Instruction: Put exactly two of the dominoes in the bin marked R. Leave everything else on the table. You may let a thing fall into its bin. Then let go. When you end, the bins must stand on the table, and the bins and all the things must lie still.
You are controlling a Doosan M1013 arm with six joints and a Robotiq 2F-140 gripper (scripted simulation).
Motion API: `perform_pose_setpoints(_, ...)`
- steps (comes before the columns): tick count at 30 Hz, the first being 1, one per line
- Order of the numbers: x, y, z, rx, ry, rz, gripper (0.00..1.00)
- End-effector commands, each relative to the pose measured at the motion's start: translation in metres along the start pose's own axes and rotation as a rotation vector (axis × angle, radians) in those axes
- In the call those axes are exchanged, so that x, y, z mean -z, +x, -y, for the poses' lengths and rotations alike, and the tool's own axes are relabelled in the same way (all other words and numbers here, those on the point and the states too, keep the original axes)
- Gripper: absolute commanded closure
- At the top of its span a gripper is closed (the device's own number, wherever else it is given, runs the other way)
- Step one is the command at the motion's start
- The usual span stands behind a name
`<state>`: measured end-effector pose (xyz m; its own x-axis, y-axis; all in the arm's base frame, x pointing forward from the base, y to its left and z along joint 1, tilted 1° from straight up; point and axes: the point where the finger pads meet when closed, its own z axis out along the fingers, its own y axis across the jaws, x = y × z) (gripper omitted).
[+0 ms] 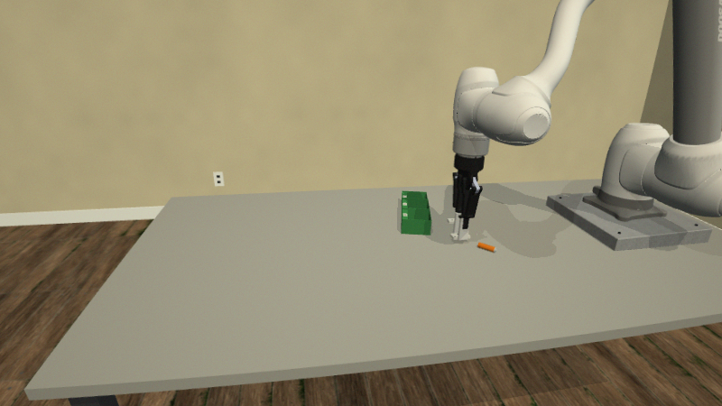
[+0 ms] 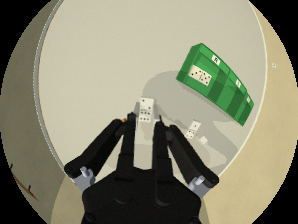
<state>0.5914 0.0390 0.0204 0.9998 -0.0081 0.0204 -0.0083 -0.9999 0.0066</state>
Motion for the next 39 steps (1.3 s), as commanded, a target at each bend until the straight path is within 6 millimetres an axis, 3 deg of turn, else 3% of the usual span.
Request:
perform_pose_setpoints(1,0.009,0.000,0.000,0.000,0.000,0.000,0.87)
perform_pose_setpoints(14,0.046,0.000,0.000,0.000,0.000,0.000,0.87)
perform_pose_setpoints(30,0.053,0.000,0.000,0.000,0.000,0.000,0.87)
perform_pose_setpoints(39,0.053,0.035,-0.041,0.000,0.000,0.000,0.87)
